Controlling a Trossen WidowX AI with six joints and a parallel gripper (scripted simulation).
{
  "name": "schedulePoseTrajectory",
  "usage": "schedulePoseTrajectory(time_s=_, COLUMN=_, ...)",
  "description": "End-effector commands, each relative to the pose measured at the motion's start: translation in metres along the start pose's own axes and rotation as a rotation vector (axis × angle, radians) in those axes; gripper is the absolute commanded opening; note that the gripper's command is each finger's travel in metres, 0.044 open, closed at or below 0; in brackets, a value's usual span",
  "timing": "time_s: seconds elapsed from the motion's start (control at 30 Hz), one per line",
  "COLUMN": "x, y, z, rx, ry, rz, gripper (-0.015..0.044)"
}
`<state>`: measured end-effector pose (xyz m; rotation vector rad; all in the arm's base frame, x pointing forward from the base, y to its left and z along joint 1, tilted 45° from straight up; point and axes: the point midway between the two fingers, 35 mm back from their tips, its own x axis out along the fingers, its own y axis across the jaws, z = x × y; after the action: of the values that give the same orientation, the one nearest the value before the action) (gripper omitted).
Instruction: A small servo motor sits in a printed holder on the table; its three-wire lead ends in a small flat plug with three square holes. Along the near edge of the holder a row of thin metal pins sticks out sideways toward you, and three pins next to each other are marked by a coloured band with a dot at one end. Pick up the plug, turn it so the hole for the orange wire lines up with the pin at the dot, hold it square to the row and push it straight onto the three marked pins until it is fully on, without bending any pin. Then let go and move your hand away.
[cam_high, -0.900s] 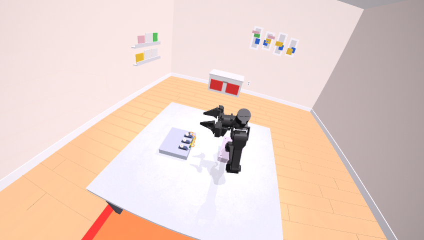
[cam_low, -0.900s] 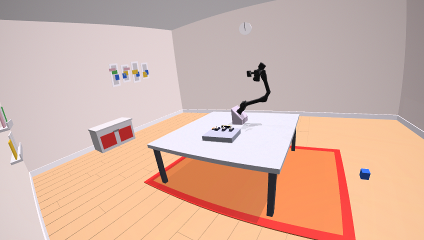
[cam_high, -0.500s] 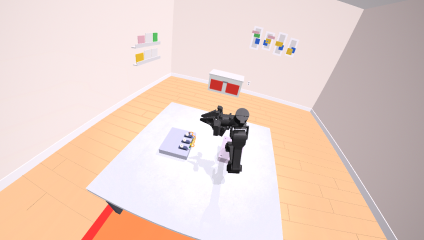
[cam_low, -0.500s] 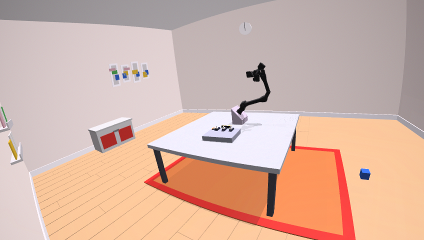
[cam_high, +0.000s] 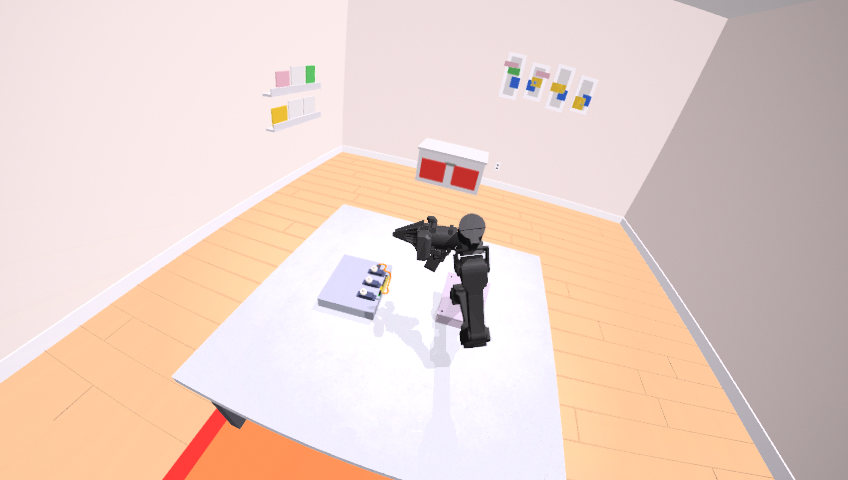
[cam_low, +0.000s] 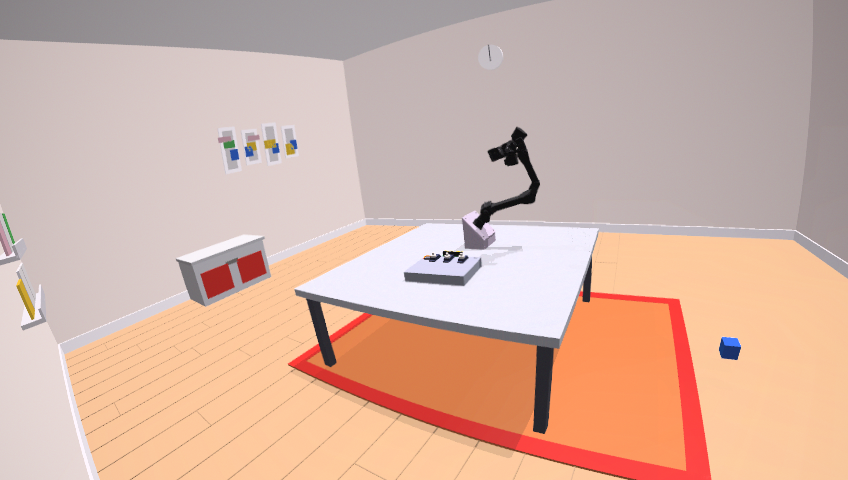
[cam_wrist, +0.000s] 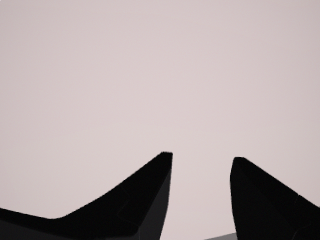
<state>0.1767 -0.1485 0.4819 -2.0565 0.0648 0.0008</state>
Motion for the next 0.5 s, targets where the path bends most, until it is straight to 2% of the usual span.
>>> schedulePoseTrajectory(time_s=0.0, x=0.005, y=0.003, z=0.003, rx=0.05, ry=0.001, rz=0.004, gripper=0.0115)
schedulePoseTrajectory(time_s=0.47, x=0.032, y=0.018, z=0.014, rx=0.293, ry=-0.007, rz=0.009, gripper=0.0115)
